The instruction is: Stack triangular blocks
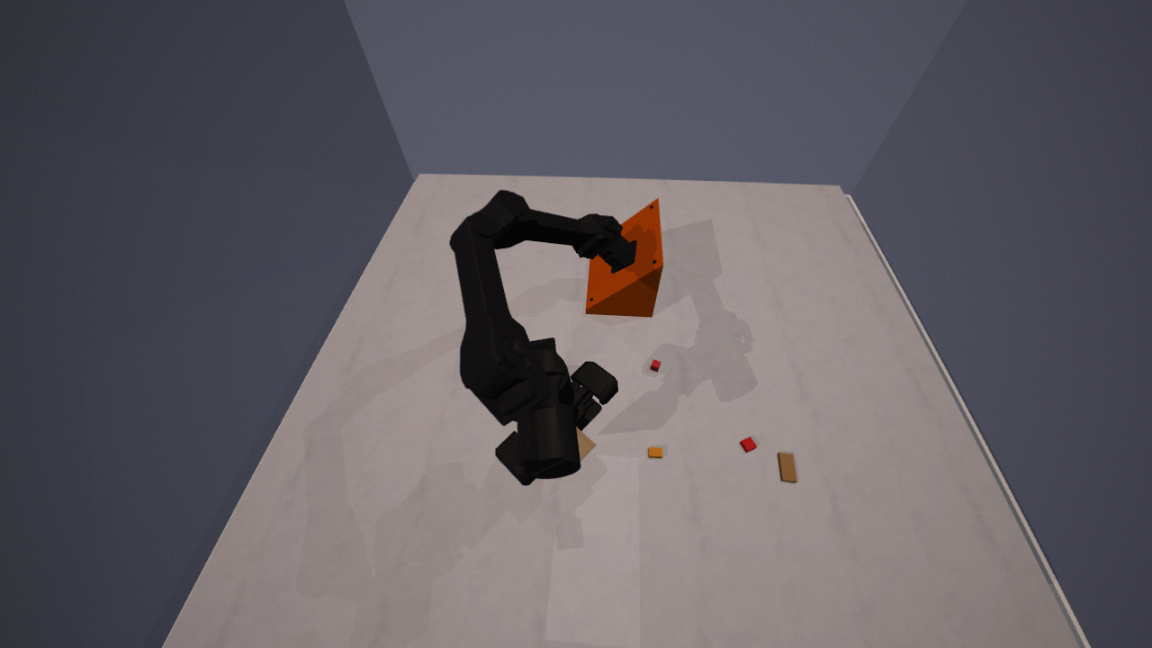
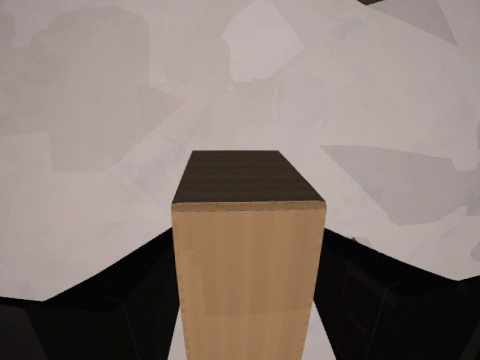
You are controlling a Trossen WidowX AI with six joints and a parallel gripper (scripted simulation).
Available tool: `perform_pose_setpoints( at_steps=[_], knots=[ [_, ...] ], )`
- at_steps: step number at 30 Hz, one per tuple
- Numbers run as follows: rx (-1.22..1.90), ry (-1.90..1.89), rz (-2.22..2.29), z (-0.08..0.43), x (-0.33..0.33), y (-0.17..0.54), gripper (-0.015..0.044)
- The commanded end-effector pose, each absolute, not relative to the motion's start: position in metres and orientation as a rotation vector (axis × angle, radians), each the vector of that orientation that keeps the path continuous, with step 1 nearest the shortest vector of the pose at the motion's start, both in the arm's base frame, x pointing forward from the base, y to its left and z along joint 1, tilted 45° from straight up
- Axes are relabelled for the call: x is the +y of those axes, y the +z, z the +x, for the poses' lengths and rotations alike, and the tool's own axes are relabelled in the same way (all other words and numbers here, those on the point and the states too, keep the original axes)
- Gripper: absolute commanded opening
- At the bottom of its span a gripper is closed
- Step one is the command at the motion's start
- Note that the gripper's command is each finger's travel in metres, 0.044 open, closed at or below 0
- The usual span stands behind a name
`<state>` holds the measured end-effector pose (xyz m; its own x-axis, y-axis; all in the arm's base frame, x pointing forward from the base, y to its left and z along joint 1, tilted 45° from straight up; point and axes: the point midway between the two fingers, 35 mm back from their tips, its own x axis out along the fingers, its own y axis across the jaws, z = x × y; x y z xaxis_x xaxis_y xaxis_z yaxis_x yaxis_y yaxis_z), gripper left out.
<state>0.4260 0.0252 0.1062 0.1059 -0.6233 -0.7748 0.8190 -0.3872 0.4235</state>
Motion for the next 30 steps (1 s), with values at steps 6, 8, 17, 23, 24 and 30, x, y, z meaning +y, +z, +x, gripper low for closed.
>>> perform_pose_setpoints(
  at_steps=[6, 8, 17, 23, 24, 30],
  knots=[
    [-0.057, -1.63, 1.364, 0.428, 0.028, 0.104, 0.0],
    [-0.113, -1.635, 1.398, 0.429, 0.029, 0.105, 0.0],
    [-0.132, -1.636, 1.41, 0.426, 0.029, 0.107, 0.0],
    [-0.122, -1.632, 1.405, 0.406, 0.026, 0.127, 0.0],
    [-0.121, -1.632, 1.405, 0.402, 0.026, 0.13, 0.0],
    [-0.111, -1.628, 1.399, 0.379, 0.022, 0.148, 0.0]
  ],
)
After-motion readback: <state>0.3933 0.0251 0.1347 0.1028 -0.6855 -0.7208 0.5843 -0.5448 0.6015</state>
